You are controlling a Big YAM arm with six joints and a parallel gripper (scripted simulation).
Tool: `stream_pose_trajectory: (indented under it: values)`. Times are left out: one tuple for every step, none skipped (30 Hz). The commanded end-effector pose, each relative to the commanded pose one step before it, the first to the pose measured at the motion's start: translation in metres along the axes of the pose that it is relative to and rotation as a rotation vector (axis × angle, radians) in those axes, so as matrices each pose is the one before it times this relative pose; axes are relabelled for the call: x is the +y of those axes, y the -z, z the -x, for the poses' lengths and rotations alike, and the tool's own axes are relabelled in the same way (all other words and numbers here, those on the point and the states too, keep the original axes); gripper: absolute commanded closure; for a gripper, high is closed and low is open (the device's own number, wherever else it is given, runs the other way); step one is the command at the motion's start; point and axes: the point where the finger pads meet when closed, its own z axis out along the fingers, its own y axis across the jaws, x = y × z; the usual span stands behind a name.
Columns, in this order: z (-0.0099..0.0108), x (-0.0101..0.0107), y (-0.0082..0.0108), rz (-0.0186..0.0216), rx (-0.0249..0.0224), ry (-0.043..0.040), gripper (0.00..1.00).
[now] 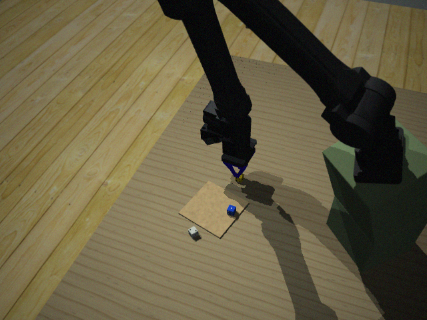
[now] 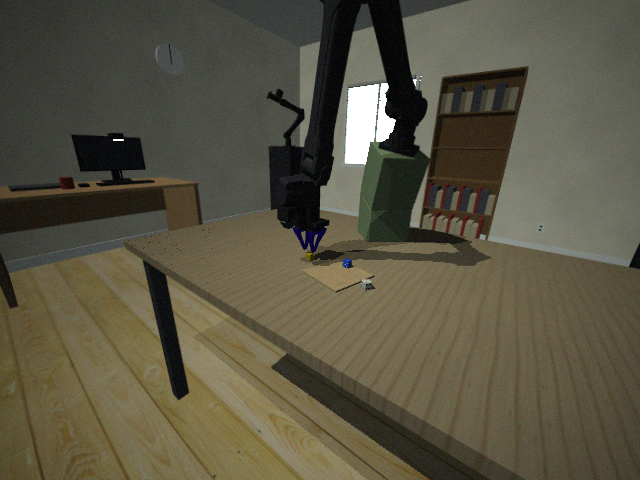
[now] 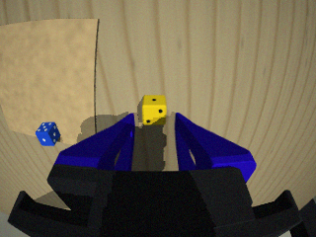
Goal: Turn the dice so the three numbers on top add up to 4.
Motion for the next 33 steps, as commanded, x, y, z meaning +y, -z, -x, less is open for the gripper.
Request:
stream_pose_trajectory:
  values:
    - [0.00184, 0.00280, 0.00060, -0.00164, 0.00480, -0.00751, 0.66]
    - [0.00000, 0.00000, 0.00000, 0.00000, 0.00000, 0.00000, 0.66]
    - [0.00000, 0.00000, 0.00000, 0.00000, 0.00000, 0.00000, 0.66]
    - [0.00000, 0.00000, 0.00000, 0.00000, 0.00000, 0.00000, 0.66]
    - [0.00000, 0.00000, 0.00000, 0.00000, 0.00000, 0.00000, 0.66]
    - [0.00000, 0.00000, 0.00000, 0.00000, 0.00000, 0.00000, 0.66]
    - [0.00000, 0.00000, 0.00000, 0.00000, 0.00000, 0.00000, 0.66]
    - [0.00000, 0.00000, 0.00000, 0.00000, 0.00000, 0.00000, 0.66]
    - [0.00000, 0.00000, 0.00000, 0.00000, 0.00000, 0.00000, 0.66]
    - [0.00000, 0.00000, 0.00000, 0.00000, 0.00000, 0.00000, 0.66]
    - [0.00000, 0.00000, 0.00000, 0.00000, 0.00000, 0.00000, 0.66]
    - [0.00000, 0.00000, 0.00000, 0.00000, 0.00000, 0.00000, 0.66]
    - [0.00000, 0.00000, 0.00000, 0.00000, 0.00000, 0.00000, 0.66]
    - [0.00000, 0.00000, 0.00000, 0.00000, 0.00000, 0.00000, 0.66]
    - [0.00000, 0.00000, 0.00000, 0.00000, 0.00000, 0.00000, 0.66]
    - [0.00000, 0.00000, 0.00000, 0.00000, 0.00000, 0.00000, 0.66]
    - [0.00000, 0.00000, 0.00000, 0.00000, 0.00000, 0.00000, 0.66]
    - [0.00000, 0.00000, 0.00000, 0.00000, 0.00000, 0.00000, 0.66]
    - [0.00000, 0.00000, 0.00000, 0.00000, 0.00000, 0.00000, 0.66]
    - [0.00000, 0.00000, 0.00000, 0.00000, 0.00000, 0.00000, 0.66]
    - [0.00000, 0.00000, 0.00000, 0.00000, 0.00000, 0.00000, 0.66]
    - [-0.00002, 0.00000, 0.00000, 0.00000, -0.00002, 0.00001, 0.66]
    - [-0.00011, 0.00002, -0.00001, -0.00002, -0.00014, 0.00006, 0.66]
    - [-0.00025, 0.00004, -0.00003, -0.00005, -0.00032, 0.00013, 0.66]
    - [-0.00042, 0.00007, -0.00004, -0.00008, -0.00054, 0.00022, 0.66]
    - [-0.00058, 0.00010, -0.00006, -0.00011, -0.00074, 0.00029, 0.66]
    - [-0.00071, 0.00012, -0.00007, -0.00013, -0.00089, 0.00036, 0.66]
    - [-0.00080, 0.00014, -0.00007, -0.00014, -0.00099, 0.00040, 0.66]
    - [-0.00083, 0.00014, -0.00007, -0.00015, -0.00102, 0.00041, 0.66]
    - [-0.00073, 0.00013, -0.00007, -0.00016, -0.00110, 0.00043, 0.66]
    - [0.00025, -0.00004, -0.00010, -0.00036, -0.00238, 0.00084, 0.66]
    - [0.00000, 0.00000, 0.00000, 0.00000, 0.00000, 0.00000, 0.66]
    - [0.00000, 0.00000, 0.00000, 0.00000, 0.00000, 0.00000, 0.66]
